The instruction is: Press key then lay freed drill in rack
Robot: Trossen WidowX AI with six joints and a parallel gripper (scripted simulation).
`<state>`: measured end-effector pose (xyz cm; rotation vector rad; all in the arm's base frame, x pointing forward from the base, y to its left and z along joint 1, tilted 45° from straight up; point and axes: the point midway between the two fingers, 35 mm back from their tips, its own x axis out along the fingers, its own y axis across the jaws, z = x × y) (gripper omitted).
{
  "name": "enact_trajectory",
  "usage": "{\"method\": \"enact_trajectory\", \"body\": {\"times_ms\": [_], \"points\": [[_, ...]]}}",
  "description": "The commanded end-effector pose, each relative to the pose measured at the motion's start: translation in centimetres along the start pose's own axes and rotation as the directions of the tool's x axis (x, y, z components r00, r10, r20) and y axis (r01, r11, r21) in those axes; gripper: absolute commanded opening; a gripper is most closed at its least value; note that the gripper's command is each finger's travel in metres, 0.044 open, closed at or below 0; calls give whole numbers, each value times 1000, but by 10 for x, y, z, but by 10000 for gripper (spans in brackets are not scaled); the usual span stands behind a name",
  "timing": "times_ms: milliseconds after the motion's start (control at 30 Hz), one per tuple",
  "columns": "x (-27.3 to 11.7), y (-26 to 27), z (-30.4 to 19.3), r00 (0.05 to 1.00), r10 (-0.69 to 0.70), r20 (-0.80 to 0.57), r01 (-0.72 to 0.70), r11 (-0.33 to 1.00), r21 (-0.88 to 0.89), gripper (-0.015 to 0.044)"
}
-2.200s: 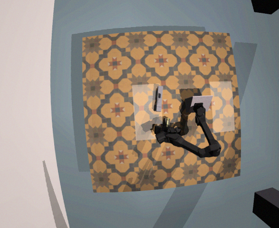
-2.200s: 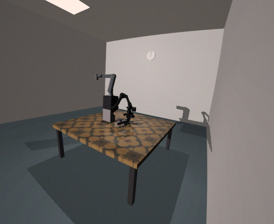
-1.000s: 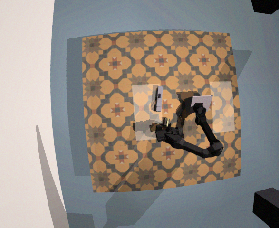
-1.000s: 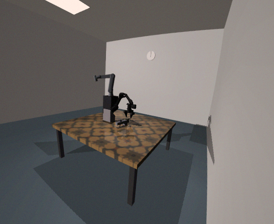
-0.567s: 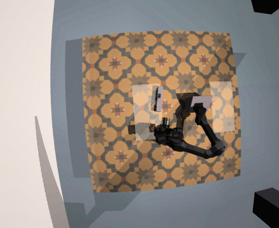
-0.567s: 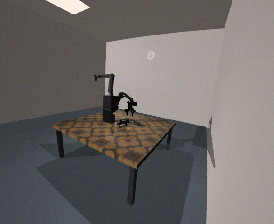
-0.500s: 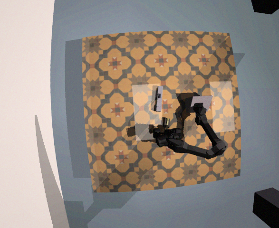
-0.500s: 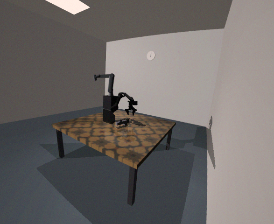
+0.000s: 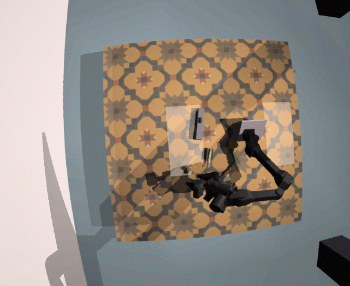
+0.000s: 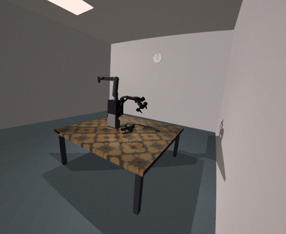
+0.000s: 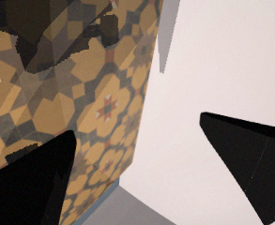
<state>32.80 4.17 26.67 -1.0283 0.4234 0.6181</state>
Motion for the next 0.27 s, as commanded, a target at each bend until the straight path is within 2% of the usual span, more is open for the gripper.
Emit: {"method": "enact_trajectory", "body": {"times_ms": [0, 233], "points": [[-39, -43, 11, 977, -214, -19, 214, 977, -10, 440], [-117, -98, 28, 849, -526, -40, 527, 850, -4, 440]]}}
